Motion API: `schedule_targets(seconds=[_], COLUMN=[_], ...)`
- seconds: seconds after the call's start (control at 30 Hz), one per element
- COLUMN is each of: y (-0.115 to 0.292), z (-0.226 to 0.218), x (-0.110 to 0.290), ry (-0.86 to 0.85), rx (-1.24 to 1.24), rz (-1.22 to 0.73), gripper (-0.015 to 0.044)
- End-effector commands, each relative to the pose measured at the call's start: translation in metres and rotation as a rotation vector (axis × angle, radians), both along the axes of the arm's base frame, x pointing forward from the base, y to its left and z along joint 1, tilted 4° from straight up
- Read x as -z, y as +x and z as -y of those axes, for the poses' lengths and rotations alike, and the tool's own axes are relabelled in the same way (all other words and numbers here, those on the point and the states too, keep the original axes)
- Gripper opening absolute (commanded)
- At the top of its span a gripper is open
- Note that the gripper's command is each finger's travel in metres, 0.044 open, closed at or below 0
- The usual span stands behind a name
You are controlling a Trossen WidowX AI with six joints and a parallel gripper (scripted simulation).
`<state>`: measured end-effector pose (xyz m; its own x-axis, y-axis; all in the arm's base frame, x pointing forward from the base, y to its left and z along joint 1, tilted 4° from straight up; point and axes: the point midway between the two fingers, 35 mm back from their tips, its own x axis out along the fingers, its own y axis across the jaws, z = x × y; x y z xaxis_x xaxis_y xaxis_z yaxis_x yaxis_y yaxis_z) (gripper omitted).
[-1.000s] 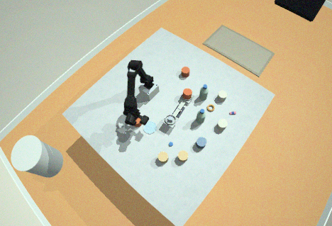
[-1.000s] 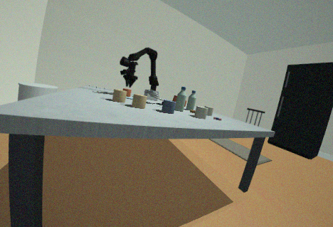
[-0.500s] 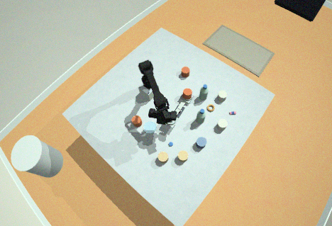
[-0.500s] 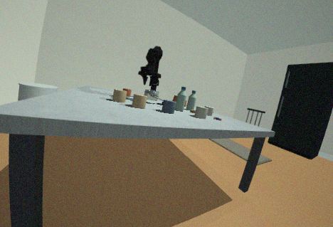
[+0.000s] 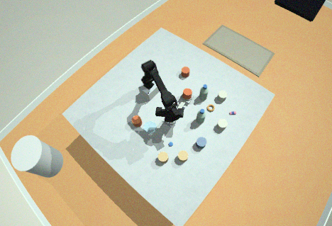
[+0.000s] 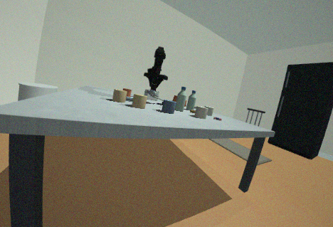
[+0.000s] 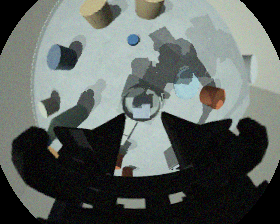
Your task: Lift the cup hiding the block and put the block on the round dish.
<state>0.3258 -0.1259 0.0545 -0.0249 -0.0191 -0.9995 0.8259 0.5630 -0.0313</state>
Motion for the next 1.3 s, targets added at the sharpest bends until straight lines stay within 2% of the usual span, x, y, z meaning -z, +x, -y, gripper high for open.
schedule_targets(seconds=[0.0, 0.8, 0.93, 1.2, 1.27], y=[0.000, -0.002, -0.002, -0.002, -0.002], z=[-0.001, -0.001, -0.001, -0.001, -0.001], x=[0.007, 0.043, 0.043, 0.043, 0.042], ry=[0.005, 0.005, 0.005, 0.005, 0.005], rx=[0.002, 0.002, 0.002, 0.002, 0.002], rz=[-0.008, -0.008, -0.008, -0.008, -0.008], gripper=[0.0260, 0.0260, 0.0155, 0.0102, 0.0049])
